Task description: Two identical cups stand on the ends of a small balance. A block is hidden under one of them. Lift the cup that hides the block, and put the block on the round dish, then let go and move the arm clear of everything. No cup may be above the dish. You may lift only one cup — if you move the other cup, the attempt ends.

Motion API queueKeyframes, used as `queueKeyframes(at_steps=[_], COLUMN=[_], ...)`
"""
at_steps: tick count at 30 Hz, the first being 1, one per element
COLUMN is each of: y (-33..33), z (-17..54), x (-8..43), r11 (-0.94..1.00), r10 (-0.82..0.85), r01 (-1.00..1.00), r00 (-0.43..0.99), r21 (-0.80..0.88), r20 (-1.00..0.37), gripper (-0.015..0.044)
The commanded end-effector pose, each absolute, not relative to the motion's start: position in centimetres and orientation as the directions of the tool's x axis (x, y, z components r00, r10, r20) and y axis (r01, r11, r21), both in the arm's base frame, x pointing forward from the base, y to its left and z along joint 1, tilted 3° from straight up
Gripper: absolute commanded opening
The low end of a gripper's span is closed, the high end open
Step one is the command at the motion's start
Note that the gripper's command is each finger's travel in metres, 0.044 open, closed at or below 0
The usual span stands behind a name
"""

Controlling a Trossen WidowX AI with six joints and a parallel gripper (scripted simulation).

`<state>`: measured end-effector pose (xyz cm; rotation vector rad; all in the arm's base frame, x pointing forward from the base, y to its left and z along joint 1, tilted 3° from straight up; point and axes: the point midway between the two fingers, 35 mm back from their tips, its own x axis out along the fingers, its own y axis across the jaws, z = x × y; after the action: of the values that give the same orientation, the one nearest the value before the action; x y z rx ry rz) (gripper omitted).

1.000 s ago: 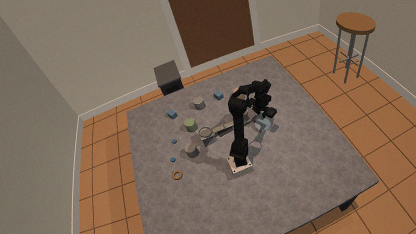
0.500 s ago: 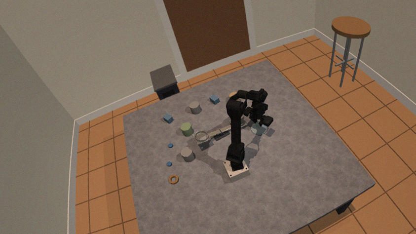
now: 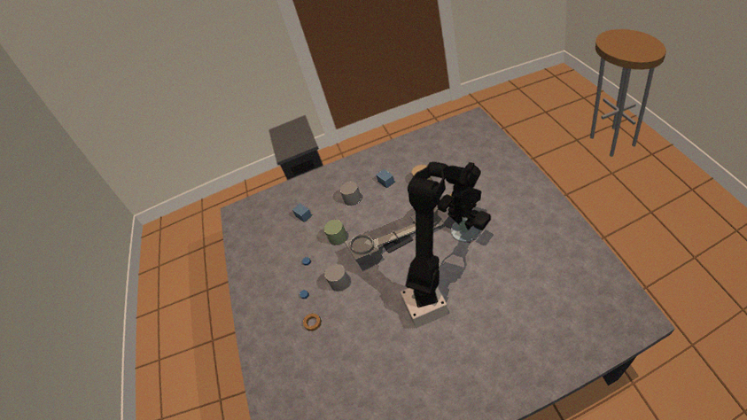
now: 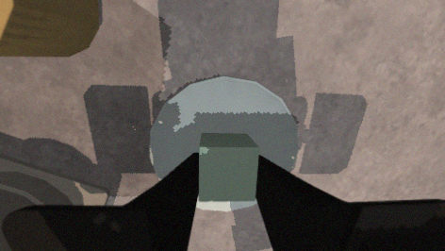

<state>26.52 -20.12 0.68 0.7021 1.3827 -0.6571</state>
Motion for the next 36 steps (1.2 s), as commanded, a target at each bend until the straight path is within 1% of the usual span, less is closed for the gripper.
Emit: queueKeyframes(at_steps=[1,16,21,26,31,36], y=[-20.1,-20.2,-20.0,-20.0,-19.8,-19.8], z=[0.7,1.4,6.2,6.5,10.6,10.7], x=[26.5,26.5,26.0,25.9,25.5,25.5], r11=[0.637,0.637,0.639,0.639,0.635,0.635], r10=[-0.007,-0.007,-0.006,-0.006,-0.009,-0.009], r01=[0.769,0.768,0.768,0.768,0.77,0.771], r00=[0.081,0.08,0.073,0.073,0.081,0.082], r21=[0.058,0.057,0.052,0.053,0.057,0.058], r20=[-0.997,-0.997,-0.997,-0.997,-0.997,-0.997], gripper=[0.0052,0.044,0.044,0.044,0.044,0.044])
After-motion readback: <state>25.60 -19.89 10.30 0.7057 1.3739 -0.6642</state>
